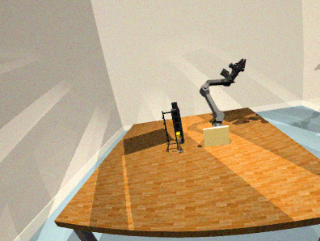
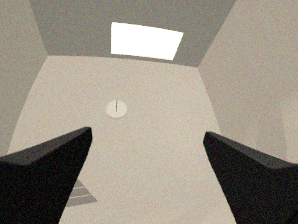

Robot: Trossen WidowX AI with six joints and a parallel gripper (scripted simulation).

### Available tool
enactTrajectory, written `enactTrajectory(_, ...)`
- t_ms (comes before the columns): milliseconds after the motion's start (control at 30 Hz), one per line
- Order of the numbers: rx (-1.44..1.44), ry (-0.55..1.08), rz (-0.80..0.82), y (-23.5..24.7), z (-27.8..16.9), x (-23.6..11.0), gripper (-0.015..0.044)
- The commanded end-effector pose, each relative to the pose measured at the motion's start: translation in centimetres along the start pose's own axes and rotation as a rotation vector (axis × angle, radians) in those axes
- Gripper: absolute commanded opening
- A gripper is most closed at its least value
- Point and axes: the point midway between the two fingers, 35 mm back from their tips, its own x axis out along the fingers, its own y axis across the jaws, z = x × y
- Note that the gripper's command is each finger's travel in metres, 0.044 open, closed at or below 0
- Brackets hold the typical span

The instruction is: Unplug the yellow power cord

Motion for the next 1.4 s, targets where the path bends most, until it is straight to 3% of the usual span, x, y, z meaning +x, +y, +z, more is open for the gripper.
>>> enactTrajectory(0,0.0,0.002,0.001,0.1,0.0,0.0,0.0374)
enactTrajectory(267,-0.024,0.15,0.089,3.3,-3.5,-2.8,0.0164)
enactTrajectory(733,-0.115,0.52,0.344,10.2,-11.1,-13.4,0.016)
enactTrajectory(1367,-0.17,0.859,0.754,16.6,-12.3,-30.4,0.016)
